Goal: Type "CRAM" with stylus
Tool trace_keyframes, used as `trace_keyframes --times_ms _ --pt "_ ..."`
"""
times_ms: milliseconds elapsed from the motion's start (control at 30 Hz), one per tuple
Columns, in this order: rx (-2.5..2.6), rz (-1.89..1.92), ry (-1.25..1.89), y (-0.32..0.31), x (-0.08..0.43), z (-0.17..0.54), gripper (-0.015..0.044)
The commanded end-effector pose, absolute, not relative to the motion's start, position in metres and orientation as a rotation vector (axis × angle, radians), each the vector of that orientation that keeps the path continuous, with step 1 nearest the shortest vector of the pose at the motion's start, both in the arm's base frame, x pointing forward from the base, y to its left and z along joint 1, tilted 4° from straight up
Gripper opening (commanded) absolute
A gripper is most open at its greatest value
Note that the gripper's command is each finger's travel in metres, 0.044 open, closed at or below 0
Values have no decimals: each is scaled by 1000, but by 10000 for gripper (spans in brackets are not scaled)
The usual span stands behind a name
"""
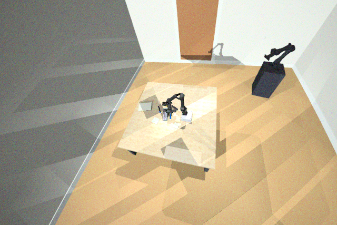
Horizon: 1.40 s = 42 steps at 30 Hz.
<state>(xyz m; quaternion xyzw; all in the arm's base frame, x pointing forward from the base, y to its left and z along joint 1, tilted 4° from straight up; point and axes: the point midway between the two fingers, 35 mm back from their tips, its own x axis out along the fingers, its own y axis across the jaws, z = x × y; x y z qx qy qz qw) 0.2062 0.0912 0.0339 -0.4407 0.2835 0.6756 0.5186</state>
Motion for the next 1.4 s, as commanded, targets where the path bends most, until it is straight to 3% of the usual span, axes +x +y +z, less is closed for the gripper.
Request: trace_keyframes --times_ms 0,1367 --pt "-1054 1626 677 91 206 30 150" --pt "-1054 1626 677 90 209 -5 150"
